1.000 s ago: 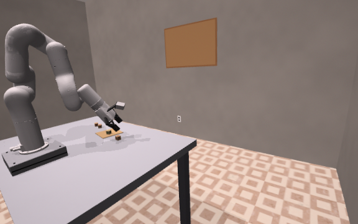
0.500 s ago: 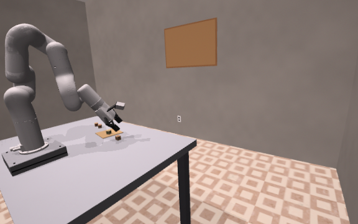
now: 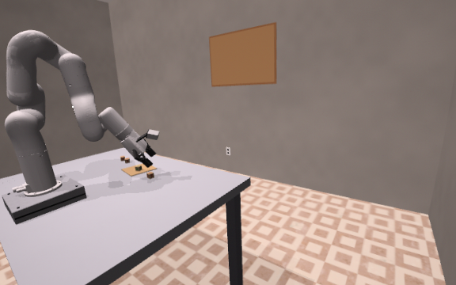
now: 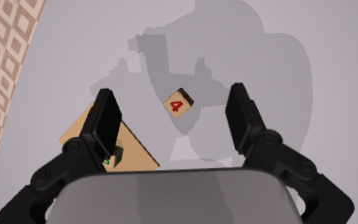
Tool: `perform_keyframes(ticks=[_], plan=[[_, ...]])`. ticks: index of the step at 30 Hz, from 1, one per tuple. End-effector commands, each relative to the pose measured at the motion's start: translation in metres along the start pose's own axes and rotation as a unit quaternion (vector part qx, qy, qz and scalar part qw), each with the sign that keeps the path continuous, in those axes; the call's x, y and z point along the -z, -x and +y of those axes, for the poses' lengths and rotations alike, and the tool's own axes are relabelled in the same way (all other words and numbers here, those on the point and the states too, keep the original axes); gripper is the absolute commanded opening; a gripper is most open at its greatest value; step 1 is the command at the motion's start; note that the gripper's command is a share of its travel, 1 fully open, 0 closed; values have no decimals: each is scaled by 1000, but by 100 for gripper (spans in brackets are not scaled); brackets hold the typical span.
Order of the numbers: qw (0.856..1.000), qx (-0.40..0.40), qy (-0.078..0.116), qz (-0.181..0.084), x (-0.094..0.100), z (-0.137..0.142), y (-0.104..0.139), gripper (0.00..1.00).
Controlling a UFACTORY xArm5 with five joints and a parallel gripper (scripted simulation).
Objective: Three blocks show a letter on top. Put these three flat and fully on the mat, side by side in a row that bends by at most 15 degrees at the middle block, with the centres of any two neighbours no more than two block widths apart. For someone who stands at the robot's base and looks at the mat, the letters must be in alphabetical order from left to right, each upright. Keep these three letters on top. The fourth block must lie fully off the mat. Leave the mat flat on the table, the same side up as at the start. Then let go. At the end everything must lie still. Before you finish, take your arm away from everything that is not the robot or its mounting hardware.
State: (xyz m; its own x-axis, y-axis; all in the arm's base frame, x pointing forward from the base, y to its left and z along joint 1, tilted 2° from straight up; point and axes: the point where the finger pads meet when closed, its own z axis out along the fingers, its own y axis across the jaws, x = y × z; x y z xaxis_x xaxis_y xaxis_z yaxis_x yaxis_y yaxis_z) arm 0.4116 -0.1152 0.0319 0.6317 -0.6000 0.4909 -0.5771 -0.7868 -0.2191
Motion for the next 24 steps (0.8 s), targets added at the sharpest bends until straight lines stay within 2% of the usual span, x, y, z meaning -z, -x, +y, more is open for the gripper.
perform_keyframes(ticks=[1, 19, 21, 24], plan=[[1000, 0, -1, 1, 0, -1, -1, 100], [1000, 3, -1, 0, 0, -2, -1, 100], [1000, 21, -2, -7, -2, -9, 1, 100], [996, 86, -9, -33, -8, -34, 7, 100]])
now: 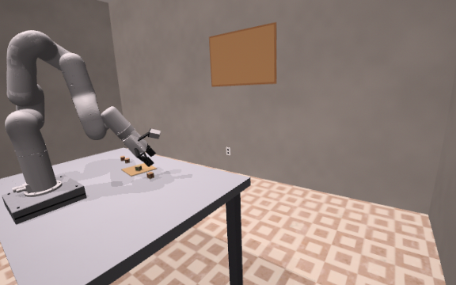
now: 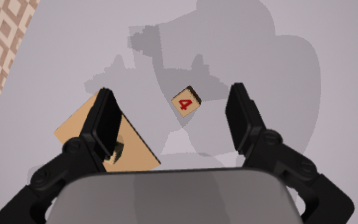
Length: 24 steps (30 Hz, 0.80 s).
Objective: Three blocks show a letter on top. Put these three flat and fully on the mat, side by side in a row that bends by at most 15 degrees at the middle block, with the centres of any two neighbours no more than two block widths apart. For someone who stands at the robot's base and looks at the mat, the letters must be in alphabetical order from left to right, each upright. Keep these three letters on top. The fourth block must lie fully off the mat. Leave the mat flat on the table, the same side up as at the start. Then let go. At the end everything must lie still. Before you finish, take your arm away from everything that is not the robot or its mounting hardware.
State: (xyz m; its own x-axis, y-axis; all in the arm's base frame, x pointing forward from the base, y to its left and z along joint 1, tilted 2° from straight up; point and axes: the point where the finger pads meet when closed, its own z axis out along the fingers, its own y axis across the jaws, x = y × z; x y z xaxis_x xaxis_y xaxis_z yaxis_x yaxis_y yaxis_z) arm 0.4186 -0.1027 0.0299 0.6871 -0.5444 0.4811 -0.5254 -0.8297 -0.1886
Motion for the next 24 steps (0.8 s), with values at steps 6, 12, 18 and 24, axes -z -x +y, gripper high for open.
perform_keyframes(ticks=[6, 12, 18, 24], plan=[[989, 140, -16, -52, -10, -57, 10, 100], [966, 241, -29, -88, -10, -97, 23, 100], [929, 346, -45, -123, -6, -138, 41, 100], [890, 428, -60, -149, 2, -170, 58, 100]])
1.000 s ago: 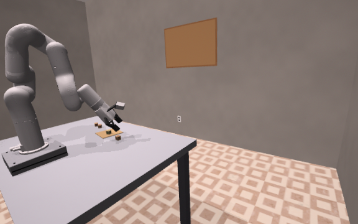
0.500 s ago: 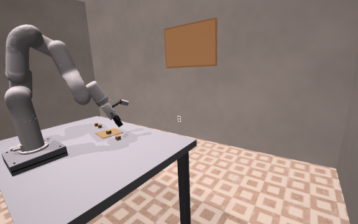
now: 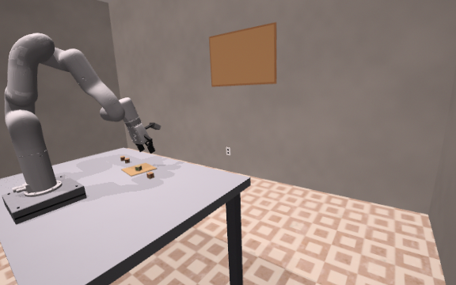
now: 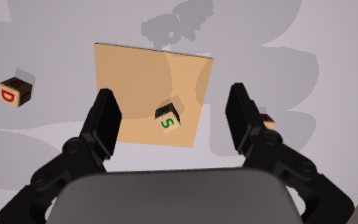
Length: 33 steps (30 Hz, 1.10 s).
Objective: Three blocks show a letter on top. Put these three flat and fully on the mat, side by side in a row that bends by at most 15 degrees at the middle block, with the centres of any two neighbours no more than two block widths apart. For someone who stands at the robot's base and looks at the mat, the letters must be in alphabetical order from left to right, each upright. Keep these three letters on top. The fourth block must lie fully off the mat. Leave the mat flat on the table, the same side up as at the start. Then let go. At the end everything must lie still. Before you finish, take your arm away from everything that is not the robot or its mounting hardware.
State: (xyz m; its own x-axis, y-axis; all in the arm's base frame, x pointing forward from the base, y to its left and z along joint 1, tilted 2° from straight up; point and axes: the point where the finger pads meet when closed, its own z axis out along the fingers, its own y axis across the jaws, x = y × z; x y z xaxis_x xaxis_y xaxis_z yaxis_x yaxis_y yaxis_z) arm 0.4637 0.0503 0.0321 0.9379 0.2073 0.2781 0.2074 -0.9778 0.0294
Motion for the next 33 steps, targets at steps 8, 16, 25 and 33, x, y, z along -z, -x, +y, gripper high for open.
perform_keyframes(ticks=[8, 16, 25, 33], plan=[[979, 195, -32, -57, 14, -79, -18, 100], [940, 324, -54, -93, 31, -133, -18, 100], [872, 465, -82, -130, 58, -193, -8, 100], [866, 475, -83, -133, 60, -197, -7, 100]])
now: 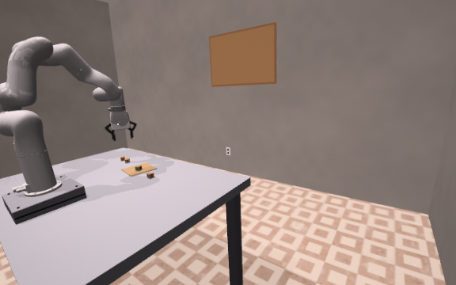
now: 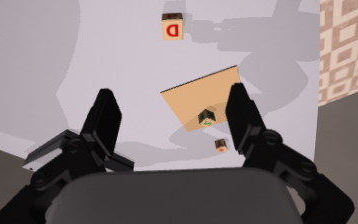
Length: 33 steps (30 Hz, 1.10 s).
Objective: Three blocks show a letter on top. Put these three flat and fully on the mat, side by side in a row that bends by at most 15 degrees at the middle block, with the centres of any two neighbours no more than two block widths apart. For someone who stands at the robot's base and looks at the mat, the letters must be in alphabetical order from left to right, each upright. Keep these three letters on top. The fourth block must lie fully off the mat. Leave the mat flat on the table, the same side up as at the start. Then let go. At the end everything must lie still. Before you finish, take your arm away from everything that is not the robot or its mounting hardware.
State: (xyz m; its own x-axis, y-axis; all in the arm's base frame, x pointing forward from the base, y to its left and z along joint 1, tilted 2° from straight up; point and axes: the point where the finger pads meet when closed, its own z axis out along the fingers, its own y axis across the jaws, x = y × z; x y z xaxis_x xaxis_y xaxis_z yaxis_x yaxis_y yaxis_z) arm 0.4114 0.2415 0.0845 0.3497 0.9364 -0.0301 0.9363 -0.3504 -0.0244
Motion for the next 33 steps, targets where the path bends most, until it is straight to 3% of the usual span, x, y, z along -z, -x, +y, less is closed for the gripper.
perform_keyframes(ticks=[1, 15, 18, 24, 30, 32, 33], plan=[[1000, 0, 1, 2, 2, 1, -1, 100], [1000, -18, 1, 2, 1, 1, -2, 100], [998, -64, 1, 2, -2, 1, -2, 100], [984, -178, 1, 2, -9, 2, -2, 100], [959, -283, 1, 1, -16, 3, -2, 100], [959, -283, 1, 1, -16, 3, -2, 100], [947, -322, 0, 1, -18, 3, -2, 100]])
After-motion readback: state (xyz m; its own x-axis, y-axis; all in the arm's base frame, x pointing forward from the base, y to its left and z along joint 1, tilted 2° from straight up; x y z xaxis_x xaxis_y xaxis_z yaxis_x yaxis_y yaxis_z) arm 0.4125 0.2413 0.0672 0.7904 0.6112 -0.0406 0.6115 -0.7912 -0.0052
